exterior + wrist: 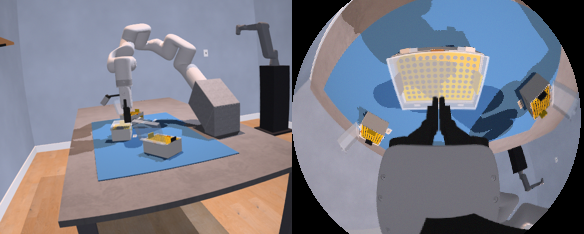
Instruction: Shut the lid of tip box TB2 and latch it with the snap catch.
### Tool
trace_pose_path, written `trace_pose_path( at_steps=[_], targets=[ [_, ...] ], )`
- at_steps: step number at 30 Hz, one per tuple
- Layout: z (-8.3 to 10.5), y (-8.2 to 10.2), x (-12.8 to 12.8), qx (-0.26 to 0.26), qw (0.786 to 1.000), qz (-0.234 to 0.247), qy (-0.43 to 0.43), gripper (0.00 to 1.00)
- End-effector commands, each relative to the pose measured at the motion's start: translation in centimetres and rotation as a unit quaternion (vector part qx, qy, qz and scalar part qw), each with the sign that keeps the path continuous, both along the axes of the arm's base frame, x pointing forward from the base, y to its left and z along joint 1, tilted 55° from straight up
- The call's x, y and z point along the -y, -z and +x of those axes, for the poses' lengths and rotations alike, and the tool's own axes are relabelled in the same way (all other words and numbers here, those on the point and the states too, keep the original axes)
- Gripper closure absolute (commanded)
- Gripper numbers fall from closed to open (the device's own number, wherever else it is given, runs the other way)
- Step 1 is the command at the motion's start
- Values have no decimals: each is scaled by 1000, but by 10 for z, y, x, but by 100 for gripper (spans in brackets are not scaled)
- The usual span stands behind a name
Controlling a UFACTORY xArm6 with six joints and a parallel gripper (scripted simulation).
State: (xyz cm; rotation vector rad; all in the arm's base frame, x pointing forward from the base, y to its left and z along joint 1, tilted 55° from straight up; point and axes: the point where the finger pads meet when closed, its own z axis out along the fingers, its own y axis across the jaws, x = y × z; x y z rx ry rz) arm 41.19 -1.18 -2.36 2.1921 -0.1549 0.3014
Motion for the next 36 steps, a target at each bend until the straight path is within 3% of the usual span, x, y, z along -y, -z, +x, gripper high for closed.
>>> trace_pose_path(
  at_steps=[1,36],
  targets=[
    [1,0,0,1,1000,0,0,100],
    [-1,-7,-11,1,1000,0,0,100]
  ],
)
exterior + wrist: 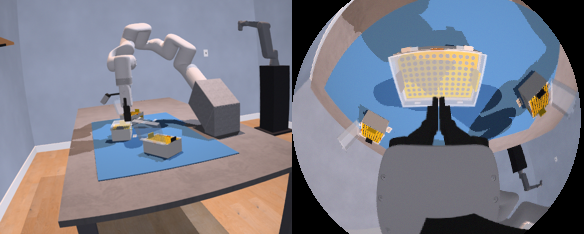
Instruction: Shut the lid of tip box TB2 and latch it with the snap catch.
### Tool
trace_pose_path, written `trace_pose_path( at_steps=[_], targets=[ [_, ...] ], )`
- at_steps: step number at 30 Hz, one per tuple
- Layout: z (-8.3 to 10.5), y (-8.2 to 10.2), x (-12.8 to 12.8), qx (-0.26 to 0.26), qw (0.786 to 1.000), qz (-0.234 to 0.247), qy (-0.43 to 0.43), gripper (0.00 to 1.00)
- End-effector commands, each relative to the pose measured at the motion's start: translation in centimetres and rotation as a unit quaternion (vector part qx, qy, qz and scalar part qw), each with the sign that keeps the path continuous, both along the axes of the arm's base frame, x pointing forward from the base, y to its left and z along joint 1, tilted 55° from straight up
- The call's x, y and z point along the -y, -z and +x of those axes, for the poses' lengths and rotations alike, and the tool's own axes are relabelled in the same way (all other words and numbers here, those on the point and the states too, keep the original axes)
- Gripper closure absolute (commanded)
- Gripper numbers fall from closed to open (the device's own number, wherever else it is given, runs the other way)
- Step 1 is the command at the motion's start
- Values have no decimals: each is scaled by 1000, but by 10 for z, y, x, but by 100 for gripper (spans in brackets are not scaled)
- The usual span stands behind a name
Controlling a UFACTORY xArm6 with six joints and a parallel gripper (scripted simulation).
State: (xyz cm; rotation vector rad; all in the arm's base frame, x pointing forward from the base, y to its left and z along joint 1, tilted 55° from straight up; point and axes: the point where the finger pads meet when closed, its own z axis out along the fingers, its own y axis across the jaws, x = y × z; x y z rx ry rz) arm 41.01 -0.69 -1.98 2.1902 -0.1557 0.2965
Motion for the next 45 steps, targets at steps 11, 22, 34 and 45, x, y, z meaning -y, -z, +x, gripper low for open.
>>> trace_pose_path(
  at_steps=[11,22,34,45],
  targets=[
    [-2,-14,-20,2,1000,1,-2,100],
    [-5,-23,-33,2,1000,1,-2,100],
    [-6,-26,-37,2,1000,1,-2,100],
    [-6,-26,-37,2,1000,1,-2,100]
  ],
)
